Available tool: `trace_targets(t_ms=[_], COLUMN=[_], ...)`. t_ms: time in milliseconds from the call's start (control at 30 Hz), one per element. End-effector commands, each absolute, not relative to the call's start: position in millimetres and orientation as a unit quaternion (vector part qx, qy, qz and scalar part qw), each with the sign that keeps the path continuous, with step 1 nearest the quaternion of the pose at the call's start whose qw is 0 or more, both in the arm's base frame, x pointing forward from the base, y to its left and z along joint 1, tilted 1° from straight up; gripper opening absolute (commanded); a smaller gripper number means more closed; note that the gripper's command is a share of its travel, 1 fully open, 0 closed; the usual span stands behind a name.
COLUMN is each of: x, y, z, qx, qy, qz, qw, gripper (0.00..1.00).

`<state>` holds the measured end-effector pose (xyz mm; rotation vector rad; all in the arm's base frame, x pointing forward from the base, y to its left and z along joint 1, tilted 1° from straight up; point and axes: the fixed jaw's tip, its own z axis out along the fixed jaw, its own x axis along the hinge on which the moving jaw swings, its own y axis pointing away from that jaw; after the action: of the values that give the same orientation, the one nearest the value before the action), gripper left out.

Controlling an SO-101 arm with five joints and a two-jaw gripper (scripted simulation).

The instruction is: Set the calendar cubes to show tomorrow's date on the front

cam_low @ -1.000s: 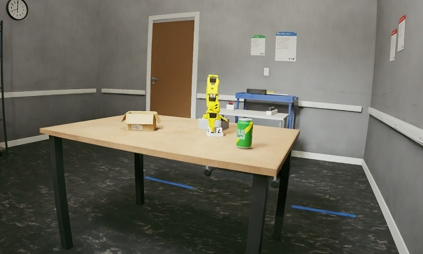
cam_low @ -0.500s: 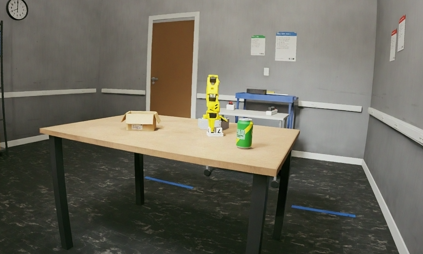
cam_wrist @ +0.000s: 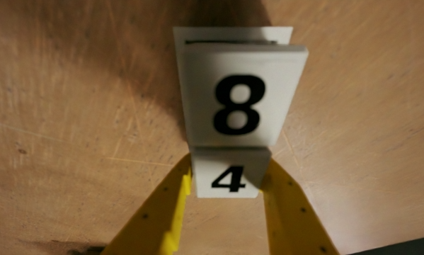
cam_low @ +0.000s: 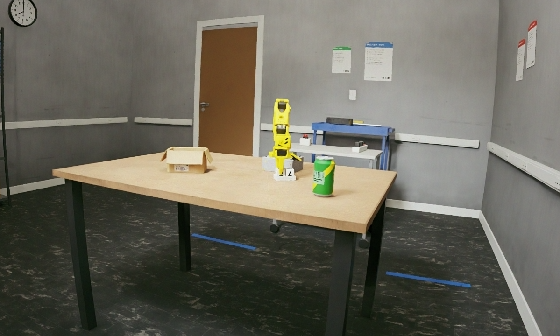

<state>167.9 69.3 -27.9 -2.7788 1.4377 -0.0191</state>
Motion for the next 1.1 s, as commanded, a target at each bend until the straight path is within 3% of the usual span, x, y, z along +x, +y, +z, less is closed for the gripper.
trace_targets(t_ms=[0, 433, 1067], x=[167.1, 167.0, 167.1], y=[69.9, 69.9, 69.9], z=[-29.3, -29.3, -26.3], qx=[-0.887, -0.887, -0.887], qy=[0.462, 0.462, 0.462], qz=[-0.002, -0.002, -0.002], qw=[0.002, 0.002, 0.002], gripper=[0.11, 0.0, 0.0])
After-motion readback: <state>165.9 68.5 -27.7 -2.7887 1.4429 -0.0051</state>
